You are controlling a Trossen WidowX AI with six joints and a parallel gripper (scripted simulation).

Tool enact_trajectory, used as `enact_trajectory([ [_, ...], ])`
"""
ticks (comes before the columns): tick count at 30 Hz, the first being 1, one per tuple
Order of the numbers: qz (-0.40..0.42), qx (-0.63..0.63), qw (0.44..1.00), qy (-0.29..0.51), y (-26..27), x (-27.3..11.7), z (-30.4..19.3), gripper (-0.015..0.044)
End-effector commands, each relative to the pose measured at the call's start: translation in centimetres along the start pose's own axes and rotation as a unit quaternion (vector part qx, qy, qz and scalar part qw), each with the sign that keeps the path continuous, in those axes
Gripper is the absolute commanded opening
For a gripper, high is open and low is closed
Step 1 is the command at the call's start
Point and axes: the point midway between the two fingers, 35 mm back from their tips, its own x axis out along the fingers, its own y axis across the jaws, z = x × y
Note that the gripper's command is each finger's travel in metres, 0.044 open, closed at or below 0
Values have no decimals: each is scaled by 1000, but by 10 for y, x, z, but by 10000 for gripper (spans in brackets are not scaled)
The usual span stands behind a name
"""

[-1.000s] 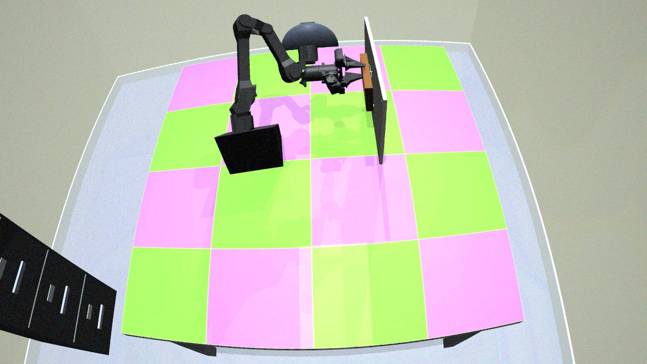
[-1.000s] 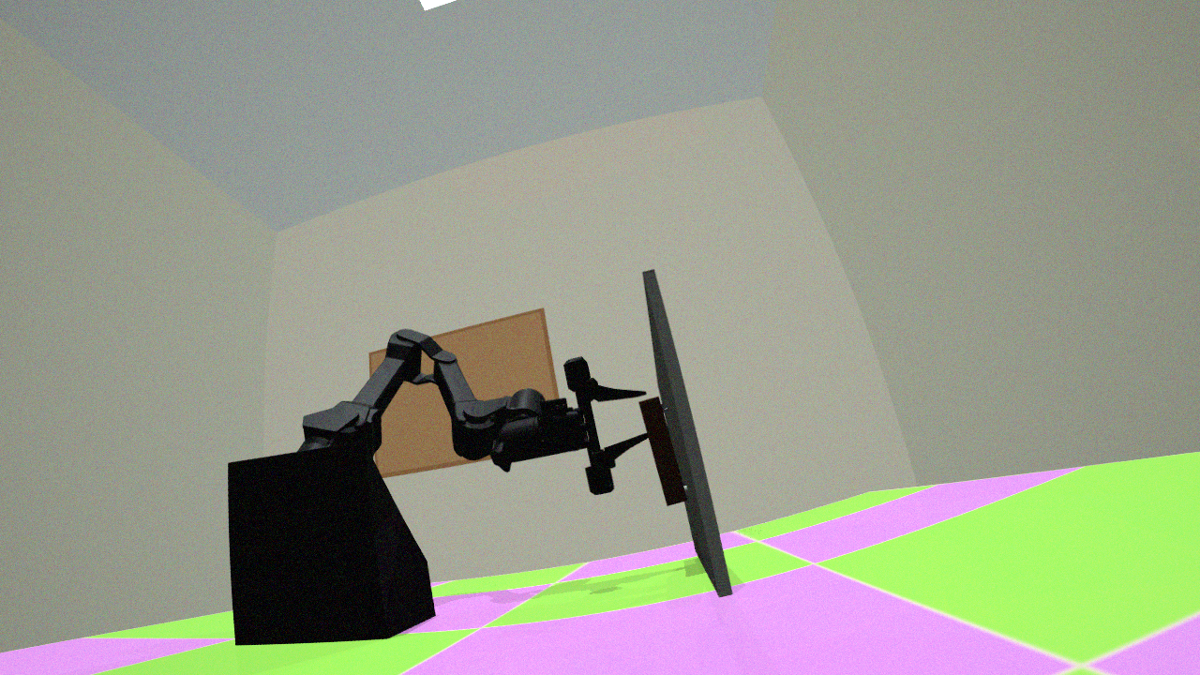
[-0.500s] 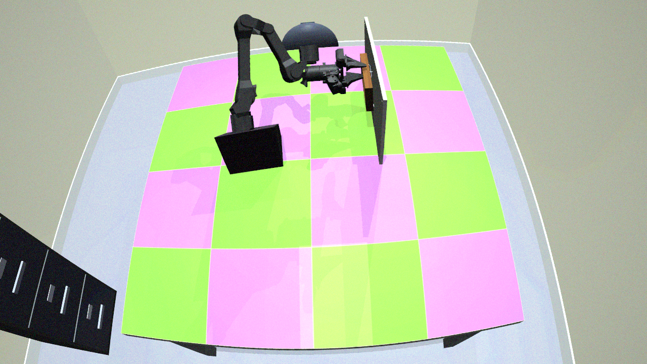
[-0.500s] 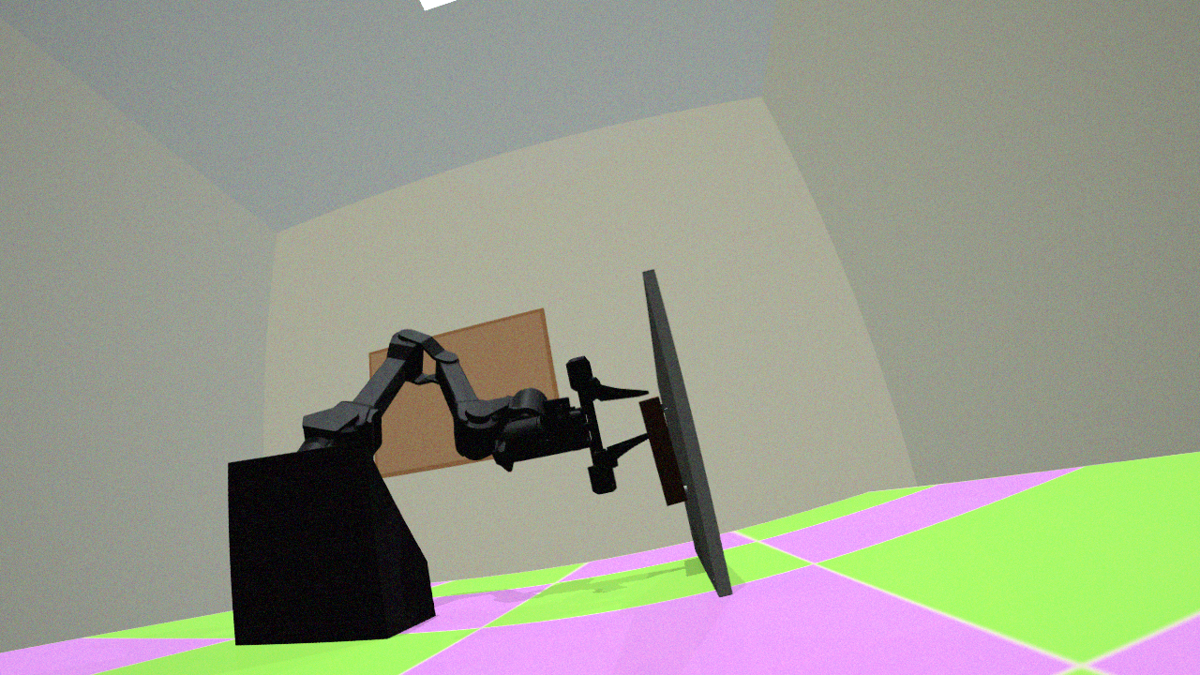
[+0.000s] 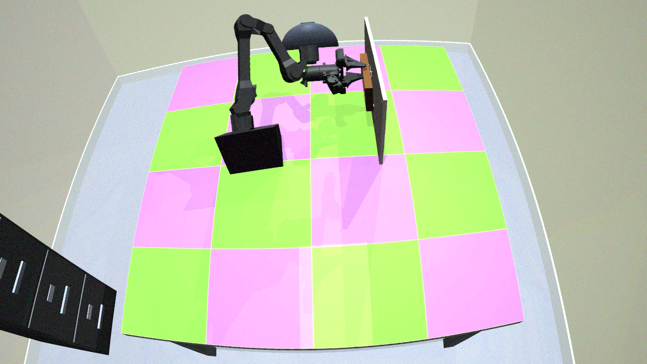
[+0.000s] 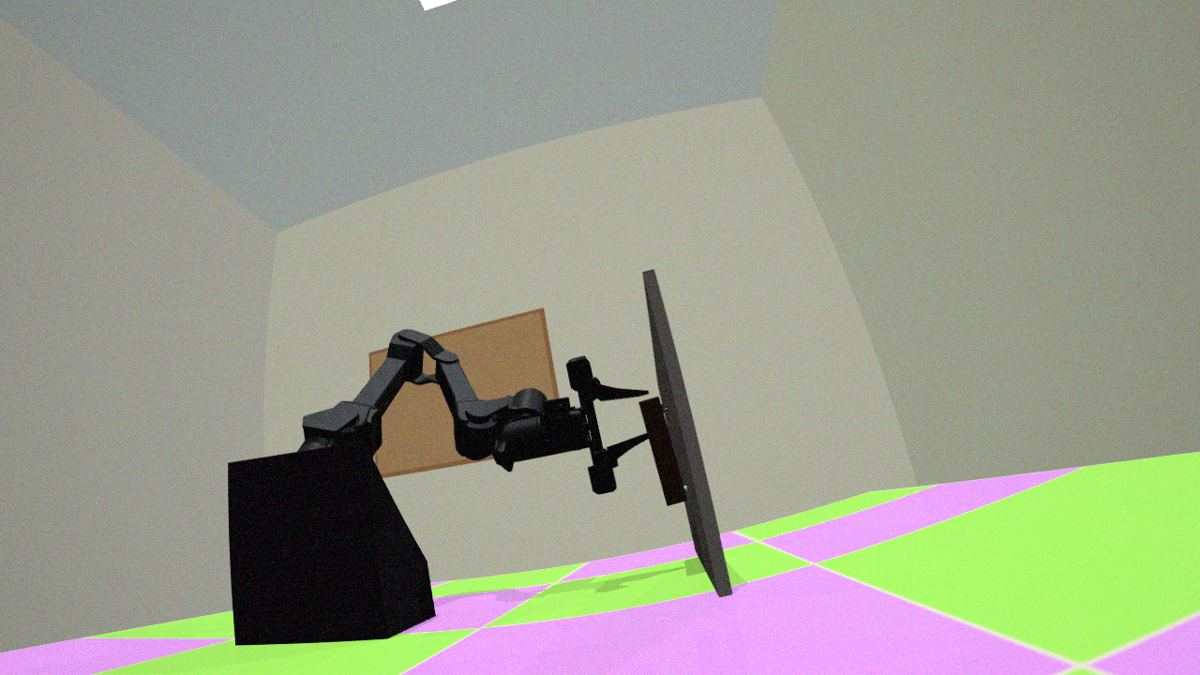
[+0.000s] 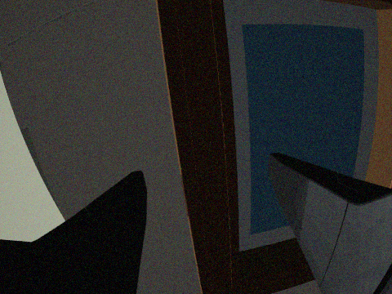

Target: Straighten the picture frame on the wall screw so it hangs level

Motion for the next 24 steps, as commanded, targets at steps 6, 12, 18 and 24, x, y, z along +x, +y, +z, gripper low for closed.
enact_trajectory([
  [6,0,-2,1000,2,0,0,-1,208],
  [12,0,-2,1000,2,0,0,-1,70],
  [18,0,-2,1000,2,0,0,-1,30],
  [24,0,-2,1000,2,0,0,-1,0],
])
